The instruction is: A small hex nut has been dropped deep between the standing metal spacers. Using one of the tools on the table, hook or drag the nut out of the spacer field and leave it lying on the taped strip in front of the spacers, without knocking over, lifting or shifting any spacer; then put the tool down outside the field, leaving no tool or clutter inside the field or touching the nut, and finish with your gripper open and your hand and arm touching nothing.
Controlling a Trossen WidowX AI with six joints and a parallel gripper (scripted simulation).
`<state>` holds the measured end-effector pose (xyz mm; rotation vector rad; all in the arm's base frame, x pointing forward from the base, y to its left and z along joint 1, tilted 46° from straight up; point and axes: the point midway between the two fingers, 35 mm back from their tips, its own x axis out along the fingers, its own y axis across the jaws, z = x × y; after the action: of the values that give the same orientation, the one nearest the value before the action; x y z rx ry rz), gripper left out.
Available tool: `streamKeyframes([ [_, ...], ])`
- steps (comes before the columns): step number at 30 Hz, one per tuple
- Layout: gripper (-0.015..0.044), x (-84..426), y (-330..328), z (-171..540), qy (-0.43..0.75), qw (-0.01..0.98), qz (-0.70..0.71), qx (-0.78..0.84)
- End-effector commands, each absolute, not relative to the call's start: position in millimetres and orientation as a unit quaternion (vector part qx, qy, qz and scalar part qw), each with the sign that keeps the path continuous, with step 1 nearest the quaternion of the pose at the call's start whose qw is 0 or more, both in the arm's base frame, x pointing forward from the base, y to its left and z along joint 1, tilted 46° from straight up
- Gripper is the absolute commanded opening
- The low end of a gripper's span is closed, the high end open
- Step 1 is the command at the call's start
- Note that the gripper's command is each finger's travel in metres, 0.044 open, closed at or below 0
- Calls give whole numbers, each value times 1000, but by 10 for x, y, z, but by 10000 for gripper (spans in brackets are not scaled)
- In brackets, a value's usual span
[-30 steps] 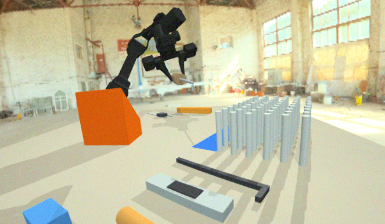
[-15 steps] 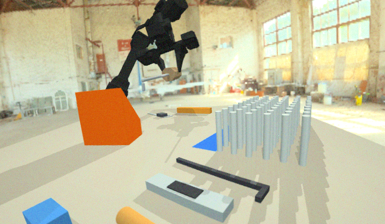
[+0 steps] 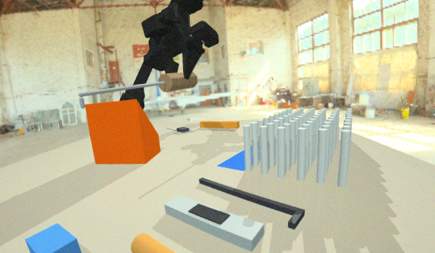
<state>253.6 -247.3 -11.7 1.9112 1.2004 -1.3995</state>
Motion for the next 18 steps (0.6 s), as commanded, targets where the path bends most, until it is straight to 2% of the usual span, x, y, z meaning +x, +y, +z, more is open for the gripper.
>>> streamKeyframes([
  [1,0,2454,-2687,-291,413,202,-552,695],
  [18,0,2036,-3162,-991,333,61,-673,657],
])
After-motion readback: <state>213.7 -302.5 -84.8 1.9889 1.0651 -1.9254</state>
